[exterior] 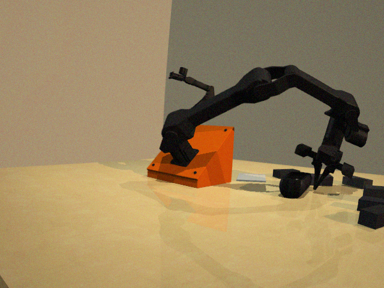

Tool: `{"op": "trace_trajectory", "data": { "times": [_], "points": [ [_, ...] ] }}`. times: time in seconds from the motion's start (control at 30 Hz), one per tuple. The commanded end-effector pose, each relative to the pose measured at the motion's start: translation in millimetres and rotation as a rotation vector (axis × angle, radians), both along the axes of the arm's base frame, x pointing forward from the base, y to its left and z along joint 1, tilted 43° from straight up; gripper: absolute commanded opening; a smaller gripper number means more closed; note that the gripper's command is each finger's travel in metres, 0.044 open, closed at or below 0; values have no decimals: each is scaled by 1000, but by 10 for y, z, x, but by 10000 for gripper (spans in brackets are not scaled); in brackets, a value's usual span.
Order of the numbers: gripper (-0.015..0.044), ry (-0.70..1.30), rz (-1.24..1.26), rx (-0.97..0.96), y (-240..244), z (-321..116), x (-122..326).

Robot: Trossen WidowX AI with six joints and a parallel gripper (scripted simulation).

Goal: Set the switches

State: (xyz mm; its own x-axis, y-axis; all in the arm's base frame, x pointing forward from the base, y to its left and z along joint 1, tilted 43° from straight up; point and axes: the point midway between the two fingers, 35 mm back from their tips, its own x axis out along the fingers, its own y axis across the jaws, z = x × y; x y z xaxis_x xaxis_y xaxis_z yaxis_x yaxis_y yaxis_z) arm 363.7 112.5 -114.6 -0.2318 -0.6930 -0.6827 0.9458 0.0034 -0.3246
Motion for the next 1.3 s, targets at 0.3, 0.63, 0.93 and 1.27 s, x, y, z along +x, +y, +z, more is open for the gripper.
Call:
{"op": "trace_trajectory", "data": {
  "times": [0.3,0.63,0.93,1.27],
  "points": [
    [0,1,4,-1,-10,8,-43],
    [0,1,4,-1,-18,12,-81],
    [0,1,4,-1,-24,15,-121],
    [0,2,4,-1,-39,24,-225]
  ]
}}
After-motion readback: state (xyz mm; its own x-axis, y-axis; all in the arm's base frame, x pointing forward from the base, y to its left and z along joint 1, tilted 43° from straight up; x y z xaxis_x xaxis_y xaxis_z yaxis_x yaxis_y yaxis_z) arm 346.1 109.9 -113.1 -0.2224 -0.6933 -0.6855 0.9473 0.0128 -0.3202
